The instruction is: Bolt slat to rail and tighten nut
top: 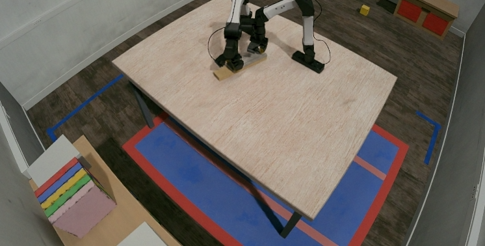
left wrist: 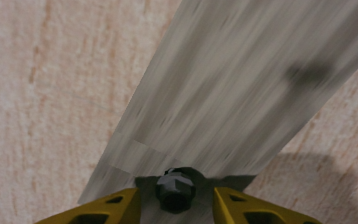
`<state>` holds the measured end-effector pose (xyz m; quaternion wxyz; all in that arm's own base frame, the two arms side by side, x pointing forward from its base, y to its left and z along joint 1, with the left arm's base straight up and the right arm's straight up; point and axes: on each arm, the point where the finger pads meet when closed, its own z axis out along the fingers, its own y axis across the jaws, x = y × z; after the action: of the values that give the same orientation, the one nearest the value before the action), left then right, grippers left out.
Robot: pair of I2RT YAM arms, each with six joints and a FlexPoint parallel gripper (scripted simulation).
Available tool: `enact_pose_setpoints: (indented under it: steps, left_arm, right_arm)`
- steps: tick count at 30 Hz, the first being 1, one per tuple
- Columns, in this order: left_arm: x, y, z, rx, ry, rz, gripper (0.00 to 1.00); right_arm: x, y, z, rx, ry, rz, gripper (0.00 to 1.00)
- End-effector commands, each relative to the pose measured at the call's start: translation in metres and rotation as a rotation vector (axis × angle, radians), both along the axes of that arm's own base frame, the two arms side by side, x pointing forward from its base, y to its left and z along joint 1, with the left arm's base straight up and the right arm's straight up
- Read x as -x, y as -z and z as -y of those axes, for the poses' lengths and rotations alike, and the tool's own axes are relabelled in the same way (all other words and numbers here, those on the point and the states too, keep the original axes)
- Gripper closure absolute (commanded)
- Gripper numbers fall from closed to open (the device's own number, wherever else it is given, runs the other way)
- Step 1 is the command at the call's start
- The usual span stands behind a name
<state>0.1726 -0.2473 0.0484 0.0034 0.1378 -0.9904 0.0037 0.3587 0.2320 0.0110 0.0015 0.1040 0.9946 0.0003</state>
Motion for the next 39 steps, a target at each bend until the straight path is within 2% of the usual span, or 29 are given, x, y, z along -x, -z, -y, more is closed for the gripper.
enact_pose_setpoints:
  steps: [1,12,16,30,39]
  left_arm:
    - [-0.0011,0.0054,0.0021,0.001,0.0,0.012,0.64]
    - [-0.0011,0.0078,0.0021,0.001,0.0,0.012,0.64]
    - [-0.0028,-0.0022,0.0027,0.017,-0.002,0.014,0.69]
    - [-0.0028,-0.0022,0.0027,0.017,-0.002,0.014,0.86]
    - [-0.0028,-0.0022,0.0027,0.017,-0.002,0.014,0.86]
  right_arm:
    - [-0.0042,-0.0073,-0.0013,-0.012,0.003,0.02,0.33]
    - [-0.0042,-0.0073,-0.0013,-0.012,0.003,0.02,0.33]
    - [-0.0042,-0.0073,-0.0013,-0.012,0.003,0.02,0.33]
    - [-0.0042,-0.0073,-0.0013,-0.012,0.003,0.02,0.33]
    - [-0.0042,-0.0073,-0.0013,-0.012,0.003,0.02,0.33]
